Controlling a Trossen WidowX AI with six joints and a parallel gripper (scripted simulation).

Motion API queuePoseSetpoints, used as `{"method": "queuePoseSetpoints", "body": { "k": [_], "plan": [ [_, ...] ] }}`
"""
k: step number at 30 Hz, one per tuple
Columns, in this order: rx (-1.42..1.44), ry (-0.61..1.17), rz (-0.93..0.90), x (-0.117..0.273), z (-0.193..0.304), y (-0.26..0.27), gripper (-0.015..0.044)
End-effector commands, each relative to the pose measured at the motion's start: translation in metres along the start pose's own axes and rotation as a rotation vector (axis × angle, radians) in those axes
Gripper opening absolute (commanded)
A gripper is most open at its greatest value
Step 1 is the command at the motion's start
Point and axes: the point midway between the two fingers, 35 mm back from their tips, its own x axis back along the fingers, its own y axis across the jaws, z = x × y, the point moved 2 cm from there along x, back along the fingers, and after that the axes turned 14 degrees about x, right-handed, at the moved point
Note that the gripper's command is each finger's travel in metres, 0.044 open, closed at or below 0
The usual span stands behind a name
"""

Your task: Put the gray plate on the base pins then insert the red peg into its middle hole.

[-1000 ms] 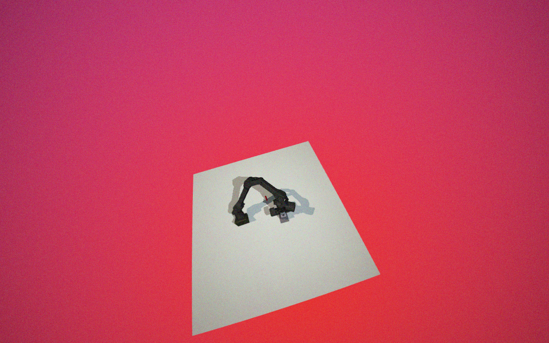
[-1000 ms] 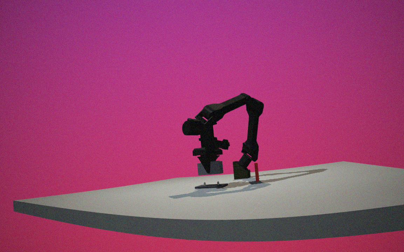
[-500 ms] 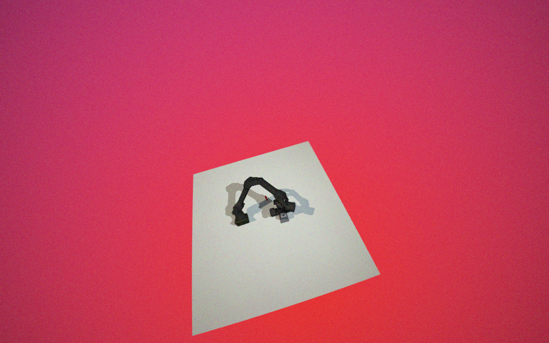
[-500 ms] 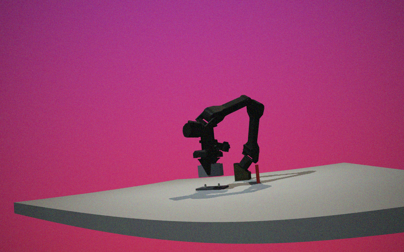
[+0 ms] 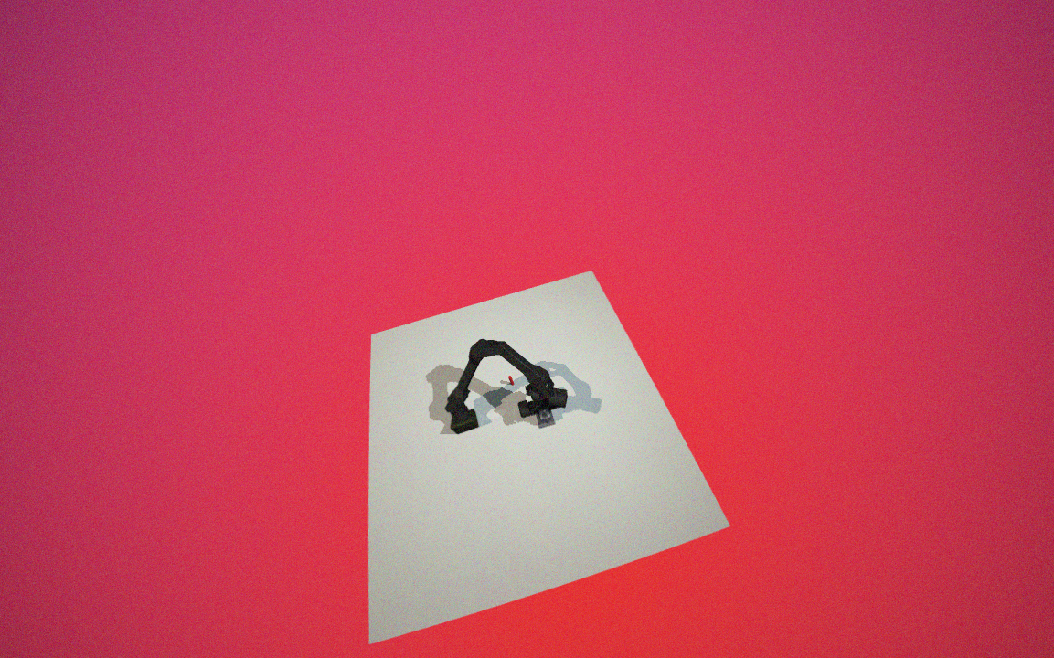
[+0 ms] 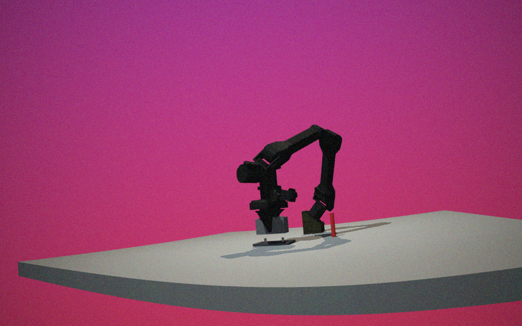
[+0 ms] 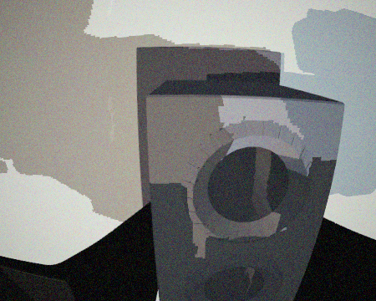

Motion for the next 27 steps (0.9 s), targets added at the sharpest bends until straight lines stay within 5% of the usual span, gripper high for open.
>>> {"method": "queuePoseSetpoints", "body": {
  "k": [1,20,27],
  "plan": [
    [-0.005,-0.008,-0.002,-0.008,-0.001,0.001,0.0],
    [0.001,-0.001,0.0,-0.019,-0.001,0.0,0.0],
    [0.001,-0.001,0.0,-0.019,-0.001,0.0,0.0184]
  ]
}}
